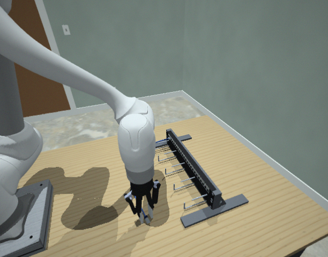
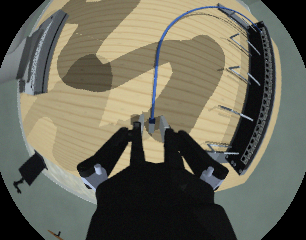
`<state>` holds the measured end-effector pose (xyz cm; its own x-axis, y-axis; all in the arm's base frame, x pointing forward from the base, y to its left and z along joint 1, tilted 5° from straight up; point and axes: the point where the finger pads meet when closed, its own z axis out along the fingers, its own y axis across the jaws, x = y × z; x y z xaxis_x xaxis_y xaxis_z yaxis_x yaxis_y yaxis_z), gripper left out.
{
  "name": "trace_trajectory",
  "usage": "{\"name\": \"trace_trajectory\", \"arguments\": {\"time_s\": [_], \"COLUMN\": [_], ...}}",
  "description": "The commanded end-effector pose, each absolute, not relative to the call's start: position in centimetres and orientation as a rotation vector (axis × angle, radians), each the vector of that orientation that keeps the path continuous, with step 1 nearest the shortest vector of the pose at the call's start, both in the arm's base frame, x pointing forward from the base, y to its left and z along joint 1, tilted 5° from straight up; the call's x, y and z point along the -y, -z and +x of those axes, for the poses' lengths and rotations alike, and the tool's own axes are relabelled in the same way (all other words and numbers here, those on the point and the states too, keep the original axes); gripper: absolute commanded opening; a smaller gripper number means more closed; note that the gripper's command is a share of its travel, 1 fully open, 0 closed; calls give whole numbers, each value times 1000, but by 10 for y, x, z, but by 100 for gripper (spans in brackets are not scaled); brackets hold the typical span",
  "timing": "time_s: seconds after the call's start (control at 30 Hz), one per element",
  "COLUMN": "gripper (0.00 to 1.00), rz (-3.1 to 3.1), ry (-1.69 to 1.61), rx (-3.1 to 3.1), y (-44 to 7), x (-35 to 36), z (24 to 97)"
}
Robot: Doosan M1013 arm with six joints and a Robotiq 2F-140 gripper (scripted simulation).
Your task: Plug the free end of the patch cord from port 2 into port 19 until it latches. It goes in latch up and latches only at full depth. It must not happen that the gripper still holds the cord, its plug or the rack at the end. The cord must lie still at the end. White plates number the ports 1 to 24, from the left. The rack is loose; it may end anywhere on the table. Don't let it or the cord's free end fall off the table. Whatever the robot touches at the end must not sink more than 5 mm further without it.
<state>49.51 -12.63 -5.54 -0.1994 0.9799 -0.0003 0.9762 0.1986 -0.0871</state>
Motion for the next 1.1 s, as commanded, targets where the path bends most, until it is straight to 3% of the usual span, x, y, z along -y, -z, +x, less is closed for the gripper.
{"name": "trace_trajectory", "arguments": {"time_s": [0.0, 0.3, 0.33, 1.07], "gripper": [22, 22, 0, 0], "rz": [-1952, -1952, -1952, -1952], "ry": [-104, -104, -104, -104], "rx": [2389, 2389, 2389, 2389], "y": [55, 55, 55, 55], "x": [126, 126, 126, 126], "z": [495, 495, 495, 495]}}
